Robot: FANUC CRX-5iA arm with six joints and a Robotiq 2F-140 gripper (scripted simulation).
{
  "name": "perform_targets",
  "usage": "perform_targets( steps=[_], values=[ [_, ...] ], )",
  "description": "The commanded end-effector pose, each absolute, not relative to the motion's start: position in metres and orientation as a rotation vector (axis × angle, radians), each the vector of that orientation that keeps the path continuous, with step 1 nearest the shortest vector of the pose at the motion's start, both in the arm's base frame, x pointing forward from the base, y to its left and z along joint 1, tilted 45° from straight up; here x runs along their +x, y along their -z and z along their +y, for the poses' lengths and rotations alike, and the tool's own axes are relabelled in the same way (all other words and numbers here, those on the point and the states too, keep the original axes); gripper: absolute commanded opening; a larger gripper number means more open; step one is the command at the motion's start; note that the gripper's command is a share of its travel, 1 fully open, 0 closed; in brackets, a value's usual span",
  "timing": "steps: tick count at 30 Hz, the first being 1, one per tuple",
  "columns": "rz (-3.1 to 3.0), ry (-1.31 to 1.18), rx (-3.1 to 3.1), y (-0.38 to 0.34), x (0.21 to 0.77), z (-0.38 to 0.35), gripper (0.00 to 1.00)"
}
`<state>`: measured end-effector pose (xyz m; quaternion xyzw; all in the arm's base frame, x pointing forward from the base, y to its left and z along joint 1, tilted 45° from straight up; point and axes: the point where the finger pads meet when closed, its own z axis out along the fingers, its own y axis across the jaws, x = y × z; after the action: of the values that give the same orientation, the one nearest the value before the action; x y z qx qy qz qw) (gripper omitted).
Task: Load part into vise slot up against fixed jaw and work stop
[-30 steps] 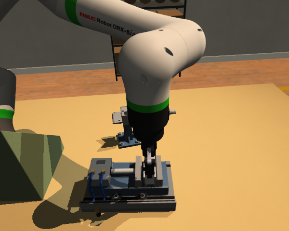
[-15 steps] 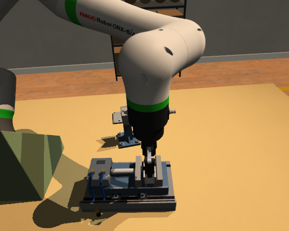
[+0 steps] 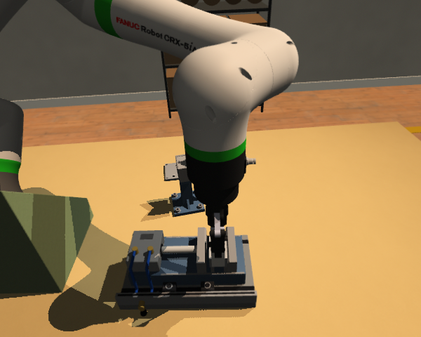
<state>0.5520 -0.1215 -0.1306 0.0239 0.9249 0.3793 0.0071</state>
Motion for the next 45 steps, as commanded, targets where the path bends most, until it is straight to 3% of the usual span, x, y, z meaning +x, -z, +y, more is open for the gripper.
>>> perform_targets(
  steps=[1,45],
  values=[
    [2.893,-1.186,0.075,0.1299,0.5521,-0.1213,0.00],
    [2.893,-1.186,0.075,0.1215,0.5526,-0.1127,0.00]
  ],
)
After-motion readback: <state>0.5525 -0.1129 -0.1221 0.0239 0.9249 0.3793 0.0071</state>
